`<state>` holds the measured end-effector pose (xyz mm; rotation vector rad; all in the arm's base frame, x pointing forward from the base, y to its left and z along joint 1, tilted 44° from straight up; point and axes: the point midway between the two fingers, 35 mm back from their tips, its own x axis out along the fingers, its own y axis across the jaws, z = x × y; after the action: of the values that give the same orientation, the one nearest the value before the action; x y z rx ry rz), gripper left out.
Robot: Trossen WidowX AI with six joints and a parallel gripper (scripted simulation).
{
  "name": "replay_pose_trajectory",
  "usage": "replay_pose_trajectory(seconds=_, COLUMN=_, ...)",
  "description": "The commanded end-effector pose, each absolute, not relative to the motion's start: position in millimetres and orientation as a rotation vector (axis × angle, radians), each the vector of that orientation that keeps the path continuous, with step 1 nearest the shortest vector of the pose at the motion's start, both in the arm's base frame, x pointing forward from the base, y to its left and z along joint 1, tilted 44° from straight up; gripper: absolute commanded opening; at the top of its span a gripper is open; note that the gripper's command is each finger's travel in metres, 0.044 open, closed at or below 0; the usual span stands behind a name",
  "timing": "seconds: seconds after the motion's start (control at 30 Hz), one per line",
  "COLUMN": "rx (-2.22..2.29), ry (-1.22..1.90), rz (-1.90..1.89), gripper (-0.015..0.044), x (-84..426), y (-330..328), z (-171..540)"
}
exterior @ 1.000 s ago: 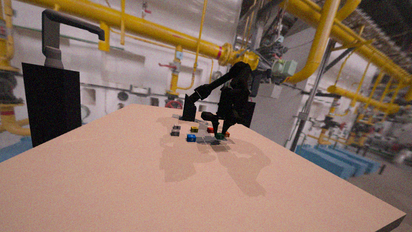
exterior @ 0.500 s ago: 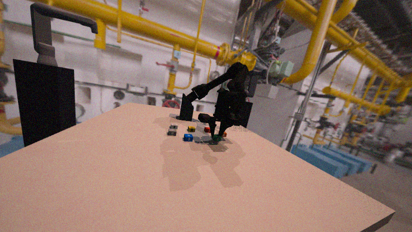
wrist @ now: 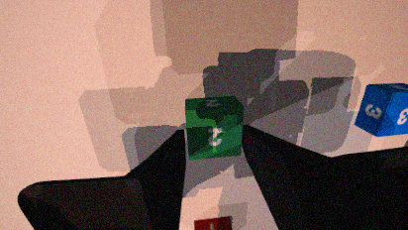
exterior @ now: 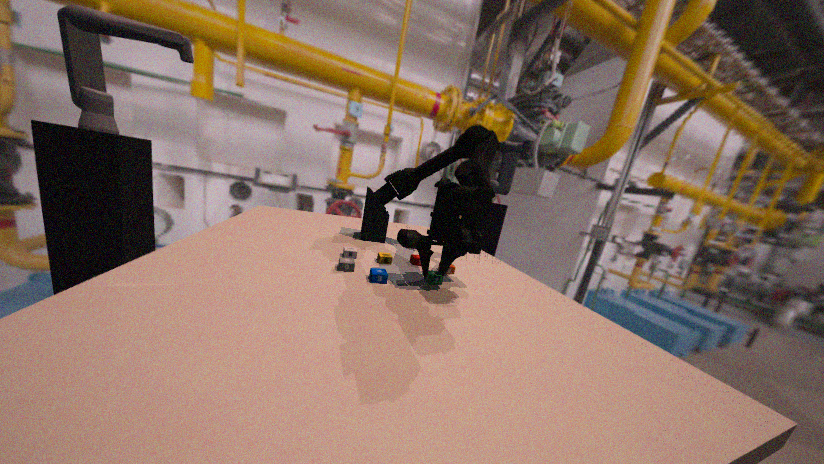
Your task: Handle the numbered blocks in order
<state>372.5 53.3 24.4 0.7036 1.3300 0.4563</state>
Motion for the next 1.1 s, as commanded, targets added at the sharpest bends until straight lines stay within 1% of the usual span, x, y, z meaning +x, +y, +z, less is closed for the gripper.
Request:
replay_pose_trajectory(seconds=0.0, rx=0.705, ry=1.331, rz=0.451, gripper=0.0251, x=372.5, y=52.9, z=23.9)
replay_pose_trajectory(seconds=0.17, rx=0.705, ry=1.331, rz=0.451, gripper=0.0383, x=372.5, y=52.9, z=23.9)
replay_pose_trajectory(seconds=0.2, rx=0.705, ry=1.331, rz=0.451, gripper=0.0400, x=372.5, y=52.9, z=23.9)
replay_pose_trajectory(seconds=0.3, rx=0.704, ry=1.332, rz=0.451, gripper=0.0400, x=372.0, y=50.9, z=25.9)
replay_pose_trajectory(seconds=0.4, rx=0.703, ry=1.332, rz=0.450, gripper=0.0400, x=366.1, y=30.5, z=47.6)
replay_pose_trajectory(seconds=0.53, rx=0.703, ry=1.332, rz=0.450, gripper=0.0400, x=365.4, y=28.6, z=49.7)
replay_pose_trajectory(seconds=0.6, rx=0.702, ry=1.333, rz=0.448, gripper=0.0348, x=364.2, y=19.0, z=58.7)
replay_pose_trajectory(seconds=0.73, rx=0.701, ry=1.334, rz=0.447, gripper=0.0242, x=350.5, y=-23.5, z=104.9)
replay_pose_trajectory(seconds=0.87, rx=0.701, ry=1.334, rz=0.447, gripper=0.0138, x=349.4, y=-25.5, z=107.4)
replay_pose_trajectory(seconds=0.9, rx=0.701, ry=1.334, rz=0.447, gripper=0.0120, x=349.4, y=-25.5, z=107.4)
replay_pose_trajectory(seconds=1.07, rx=0.701, ry=1.334, rz=0.447, gripper=0.0120, x=349.4, y=-25.5, z=107.4)
